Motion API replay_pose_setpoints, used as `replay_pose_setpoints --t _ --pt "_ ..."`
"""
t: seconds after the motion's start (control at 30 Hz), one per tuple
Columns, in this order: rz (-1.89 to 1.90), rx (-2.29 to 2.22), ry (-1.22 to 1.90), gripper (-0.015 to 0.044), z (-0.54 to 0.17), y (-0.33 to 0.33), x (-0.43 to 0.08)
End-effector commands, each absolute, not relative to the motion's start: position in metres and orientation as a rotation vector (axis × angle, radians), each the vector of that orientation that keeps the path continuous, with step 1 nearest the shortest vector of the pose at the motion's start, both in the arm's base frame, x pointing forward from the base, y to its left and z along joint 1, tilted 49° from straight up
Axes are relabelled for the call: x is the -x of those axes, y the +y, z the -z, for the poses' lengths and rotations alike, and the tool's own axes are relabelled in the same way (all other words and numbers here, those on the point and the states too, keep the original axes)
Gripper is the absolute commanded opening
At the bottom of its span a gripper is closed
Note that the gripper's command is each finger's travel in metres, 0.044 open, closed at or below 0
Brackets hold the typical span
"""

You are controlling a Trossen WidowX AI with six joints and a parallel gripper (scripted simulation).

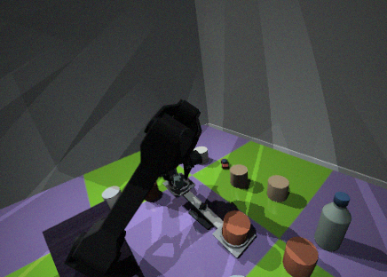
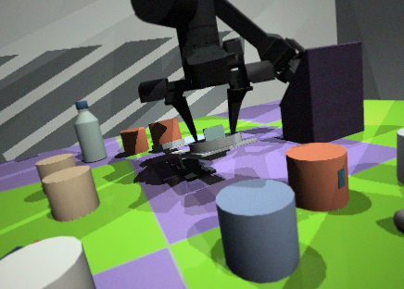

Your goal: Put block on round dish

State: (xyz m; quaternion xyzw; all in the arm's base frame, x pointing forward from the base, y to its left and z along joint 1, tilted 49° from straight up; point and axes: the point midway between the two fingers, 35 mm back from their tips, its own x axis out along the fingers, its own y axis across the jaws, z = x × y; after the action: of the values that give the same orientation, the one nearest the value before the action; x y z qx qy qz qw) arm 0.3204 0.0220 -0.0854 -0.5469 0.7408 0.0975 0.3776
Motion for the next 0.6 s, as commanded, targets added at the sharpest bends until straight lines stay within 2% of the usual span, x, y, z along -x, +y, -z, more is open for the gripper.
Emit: replay_pose_setpoints --t 0.0,0.1,0.3,0.4,0.57 --pt "-0.251 1.406 1.892 0.0207 0.087 0.02 -0.32" --pt "-0.251 1.406 1.892 0.0129 0.087 0.02 -0.32" --pt "-0.251 1.406 1.892 0.0089 0.087 0.02 -0.32" --pt "-0.252 1.406 1.891 0.001 0.085 0.023 -0.321" --pt "-0.255 1.405 1.889 0.0 0.068 0.045 -0.327"
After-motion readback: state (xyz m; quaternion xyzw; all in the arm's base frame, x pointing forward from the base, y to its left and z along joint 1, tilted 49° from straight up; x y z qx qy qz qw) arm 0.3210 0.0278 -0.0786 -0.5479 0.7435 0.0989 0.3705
